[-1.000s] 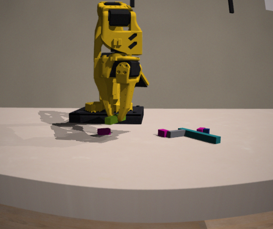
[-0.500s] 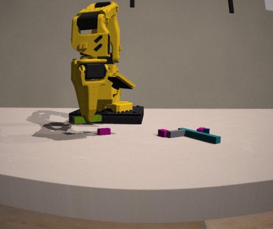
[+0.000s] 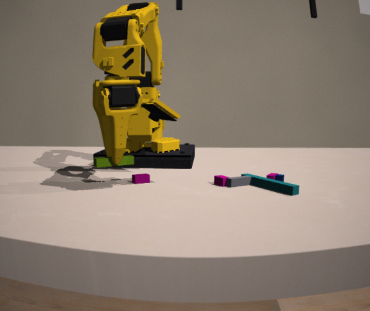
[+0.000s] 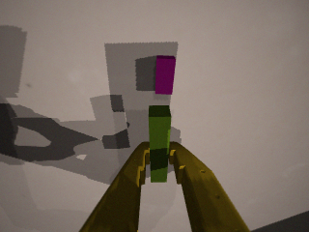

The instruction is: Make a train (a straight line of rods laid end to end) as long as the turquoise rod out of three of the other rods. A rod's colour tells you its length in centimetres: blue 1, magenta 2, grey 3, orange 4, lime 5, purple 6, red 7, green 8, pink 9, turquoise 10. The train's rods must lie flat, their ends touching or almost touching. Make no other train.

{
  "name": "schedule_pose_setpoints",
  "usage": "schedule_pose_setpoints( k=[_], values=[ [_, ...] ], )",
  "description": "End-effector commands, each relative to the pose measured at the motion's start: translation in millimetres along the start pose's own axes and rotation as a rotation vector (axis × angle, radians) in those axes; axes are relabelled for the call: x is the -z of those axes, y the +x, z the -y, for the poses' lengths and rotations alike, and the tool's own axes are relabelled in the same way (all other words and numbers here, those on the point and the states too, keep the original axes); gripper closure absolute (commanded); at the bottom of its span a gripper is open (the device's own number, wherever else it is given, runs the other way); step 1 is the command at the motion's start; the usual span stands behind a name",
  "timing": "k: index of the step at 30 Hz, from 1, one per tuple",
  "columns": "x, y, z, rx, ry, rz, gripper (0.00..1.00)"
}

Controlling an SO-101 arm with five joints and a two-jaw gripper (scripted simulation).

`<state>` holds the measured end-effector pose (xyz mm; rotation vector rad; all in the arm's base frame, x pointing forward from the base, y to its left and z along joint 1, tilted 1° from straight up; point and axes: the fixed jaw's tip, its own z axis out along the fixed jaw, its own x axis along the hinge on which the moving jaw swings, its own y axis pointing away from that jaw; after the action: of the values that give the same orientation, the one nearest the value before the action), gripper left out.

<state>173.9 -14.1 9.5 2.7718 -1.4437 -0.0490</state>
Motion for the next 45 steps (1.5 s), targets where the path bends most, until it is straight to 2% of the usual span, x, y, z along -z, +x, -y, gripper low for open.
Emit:
schedule_pose_setpoints(
  k=[1,6,7,28,45],
  values=[
    [0.8,0.5,-1.7,-0.019,0.007,-0.004,1.00],
    [0.8,0.5,-1.7,-0.019,0.007,-0.004,1.00],
    [6.8,5.0,-0.9,-0.055,0.038,-0.027,1.00],
    [6.6,5.0,-0.9,-0.055,0.038,-0.027,1.00],
    [-6.8,5.5,-0.3,-0.055,0.038,-0.027,1.00]
  ],
)
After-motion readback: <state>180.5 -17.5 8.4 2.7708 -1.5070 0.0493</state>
